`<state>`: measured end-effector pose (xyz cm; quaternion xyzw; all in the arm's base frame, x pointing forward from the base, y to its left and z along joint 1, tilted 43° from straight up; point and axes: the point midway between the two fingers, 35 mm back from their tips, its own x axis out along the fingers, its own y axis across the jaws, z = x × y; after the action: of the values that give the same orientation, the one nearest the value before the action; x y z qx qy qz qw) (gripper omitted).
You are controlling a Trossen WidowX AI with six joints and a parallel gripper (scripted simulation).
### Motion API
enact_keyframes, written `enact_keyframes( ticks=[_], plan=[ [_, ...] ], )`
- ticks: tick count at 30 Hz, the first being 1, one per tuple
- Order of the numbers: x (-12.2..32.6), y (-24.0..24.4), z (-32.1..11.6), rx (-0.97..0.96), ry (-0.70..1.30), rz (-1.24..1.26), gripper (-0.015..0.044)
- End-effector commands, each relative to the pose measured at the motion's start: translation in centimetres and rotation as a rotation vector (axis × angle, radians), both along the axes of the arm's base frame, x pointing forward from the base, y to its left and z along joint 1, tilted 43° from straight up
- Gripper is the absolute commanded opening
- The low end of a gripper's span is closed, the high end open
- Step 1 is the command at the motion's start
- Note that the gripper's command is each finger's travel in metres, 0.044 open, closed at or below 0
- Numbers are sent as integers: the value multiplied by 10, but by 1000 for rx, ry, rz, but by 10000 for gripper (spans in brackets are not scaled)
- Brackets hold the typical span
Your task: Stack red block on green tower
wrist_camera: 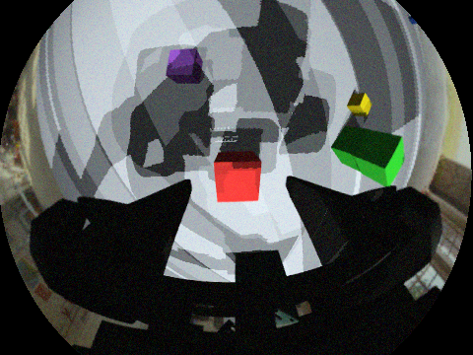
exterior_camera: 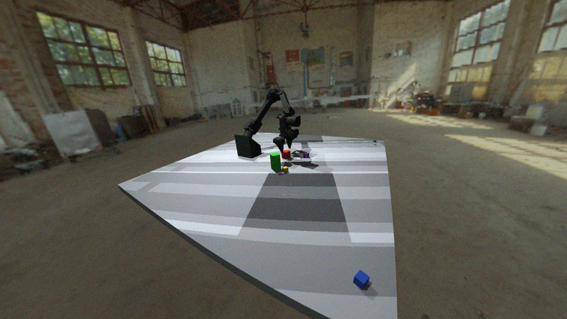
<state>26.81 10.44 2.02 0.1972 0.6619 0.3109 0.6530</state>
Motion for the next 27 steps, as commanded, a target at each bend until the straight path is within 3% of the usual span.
enact_keyframes(
  ticks=[1, 27],
  plan=[
    [-3, 5, -6, 6, 10, -4, 440],
    [-7, 28, -30, 9, 11, -4, 440]
  ],
)
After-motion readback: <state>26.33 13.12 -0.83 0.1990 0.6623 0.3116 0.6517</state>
